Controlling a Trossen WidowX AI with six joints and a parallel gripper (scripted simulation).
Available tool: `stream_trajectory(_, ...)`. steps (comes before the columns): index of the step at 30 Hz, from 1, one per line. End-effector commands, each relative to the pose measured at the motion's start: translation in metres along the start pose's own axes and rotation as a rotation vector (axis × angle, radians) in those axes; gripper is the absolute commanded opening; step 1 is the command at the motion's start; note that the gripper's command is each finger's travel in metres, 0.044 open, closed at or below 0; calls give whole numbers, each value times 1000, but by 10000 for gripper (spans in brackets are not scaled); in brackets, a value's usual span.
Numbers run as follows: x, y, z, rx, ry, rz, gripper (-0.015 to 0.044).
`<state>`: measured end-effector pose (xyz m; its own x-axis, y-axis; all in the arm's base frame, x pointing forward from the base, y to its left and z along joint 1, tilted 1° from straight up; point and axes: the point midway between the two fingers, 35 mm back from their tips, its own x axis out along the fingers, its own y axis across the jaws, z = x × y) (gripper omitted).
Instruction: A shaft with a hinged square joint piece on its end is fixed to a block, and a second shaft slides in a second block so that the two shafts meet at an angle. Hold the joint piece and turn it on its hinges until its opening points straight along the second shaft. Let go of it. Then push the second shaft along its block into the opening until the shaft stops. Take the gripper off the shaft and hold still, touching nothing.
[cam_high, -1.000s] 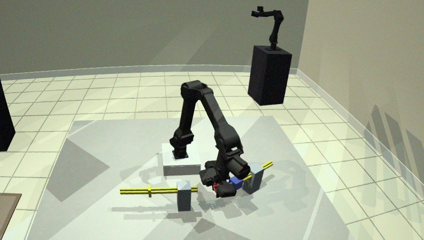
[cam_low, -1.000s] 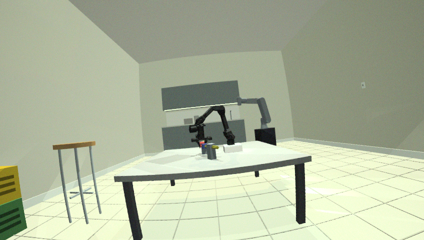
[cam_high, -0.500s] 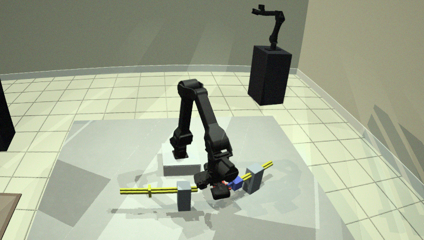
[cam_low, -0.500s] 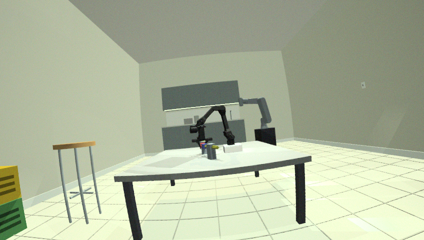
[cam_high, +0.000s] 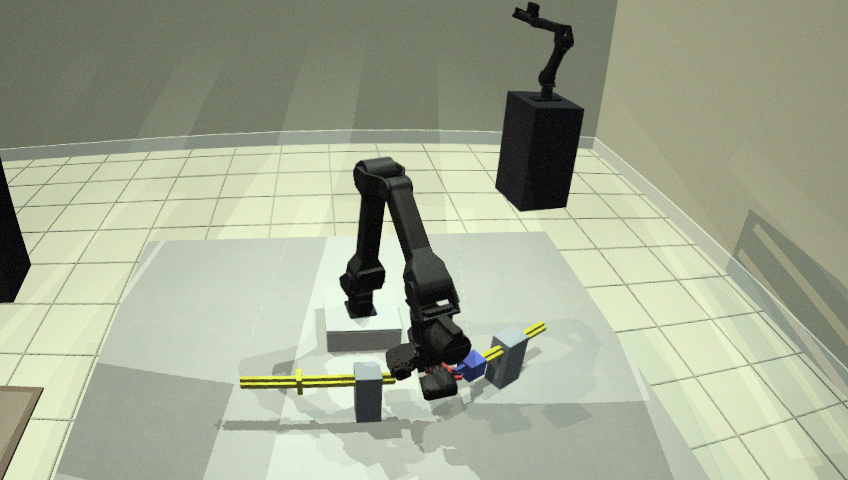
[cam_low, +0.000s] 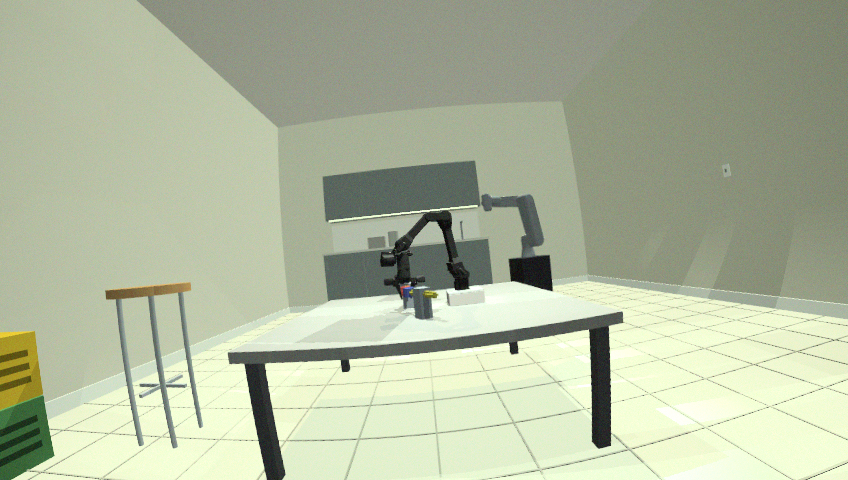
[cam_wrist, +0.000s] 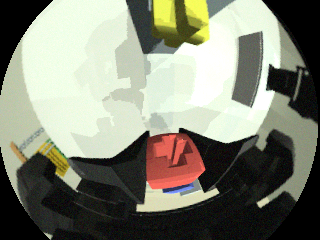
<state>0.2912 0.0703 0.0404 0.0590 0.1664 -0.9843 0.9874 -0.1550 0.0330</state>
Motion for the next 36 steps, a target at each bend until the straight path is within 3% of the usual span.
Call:
stream_trajectory(1, 0, 0, 0, 0, -1, 0, 0)
stream_trajectory(6, 0, 0, 0, 0, -1, 0, 0)
stream_trajectory(11, 0, 0, 0, 0, -1, 0, 131)
stream_trajectory(14, 0, 0, 0, 0, -1, 0, 147)
stream_trajectory(25, 0, 0, 0, 0, -1, 0, 436)
stream_trajectory(36, 0, 0, 0, 0, -1, 0, 440)
